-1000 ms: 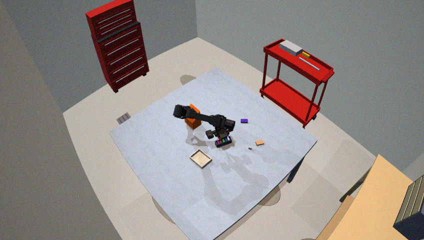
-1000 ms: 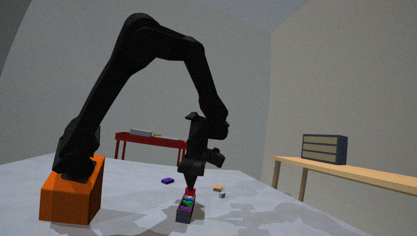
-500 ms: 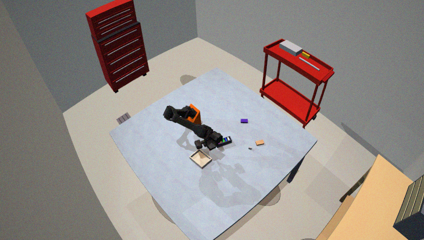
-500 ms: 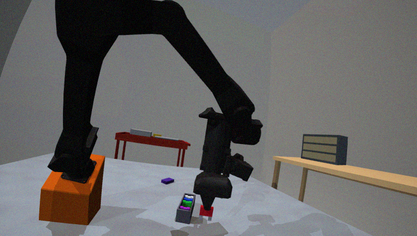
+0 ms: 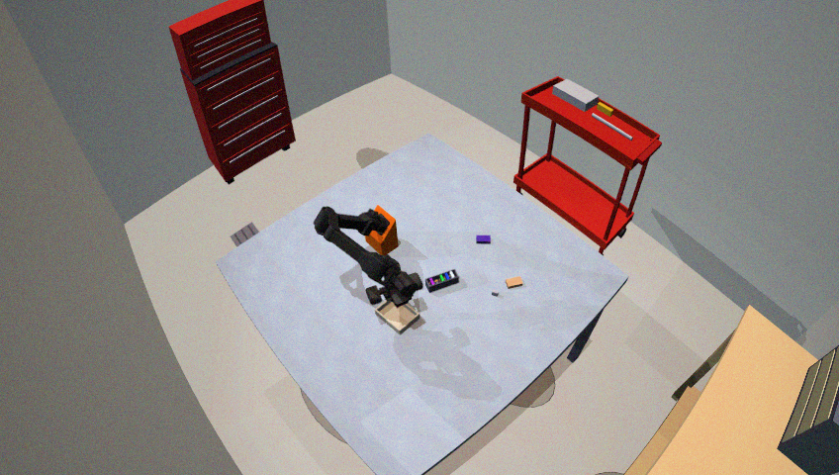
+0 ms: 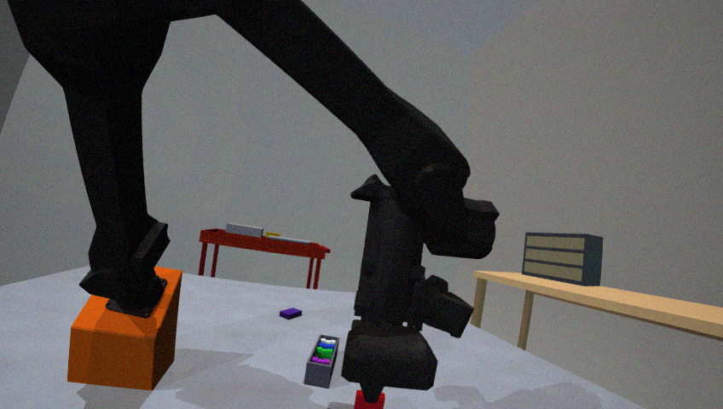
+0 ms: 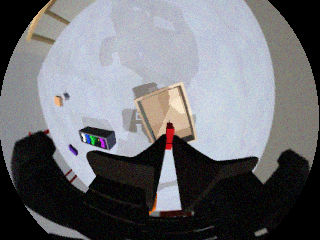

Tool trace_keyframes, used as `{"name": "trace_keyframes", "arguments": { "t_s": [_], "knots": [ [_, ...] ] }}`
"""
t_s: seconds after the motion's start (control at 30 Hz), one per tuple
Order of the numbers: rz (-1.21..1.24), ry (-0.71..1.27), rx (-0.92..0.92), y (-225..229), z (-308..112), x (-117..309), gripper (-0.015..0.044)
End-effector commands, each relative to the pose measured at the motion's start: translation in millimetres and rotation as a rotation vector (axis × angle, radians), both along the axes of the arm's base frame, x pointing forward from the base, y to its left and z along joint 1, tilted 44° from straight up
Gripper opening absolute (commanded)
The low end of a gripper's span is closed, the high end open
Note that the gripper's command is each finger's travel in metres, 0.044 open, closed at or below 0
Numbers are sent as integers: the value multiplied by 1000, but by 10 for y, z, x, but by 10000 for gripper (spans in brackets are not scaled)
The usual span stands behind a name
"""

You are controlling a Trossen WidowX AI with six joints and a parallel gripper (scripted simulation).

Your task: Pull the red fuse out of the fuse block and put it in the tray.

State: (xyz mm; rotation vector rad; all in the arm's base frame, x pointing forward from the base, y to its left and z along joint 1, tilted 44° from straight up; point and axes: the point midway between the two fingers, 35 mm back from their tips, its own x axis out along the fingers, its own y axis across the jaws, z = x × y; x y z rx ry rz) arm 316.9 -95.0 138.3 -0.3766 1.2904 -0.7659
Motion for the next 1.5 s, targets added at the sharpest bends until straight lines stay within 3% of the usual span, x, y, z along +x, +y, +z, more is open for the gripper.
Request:
{"name": "trace_keyframes", "arguments": {
  "t_s": [0.0,0.77,1.17,1.47],
  "knots": [
    [1,3,-2,-50,-29,0,0],
    [1,3,-5,-281,-260,21,0],
    [-3,-4,-7,-271,-226,30,315],
    [1,3,-3,-1,22,-10,330]
  ]
}}
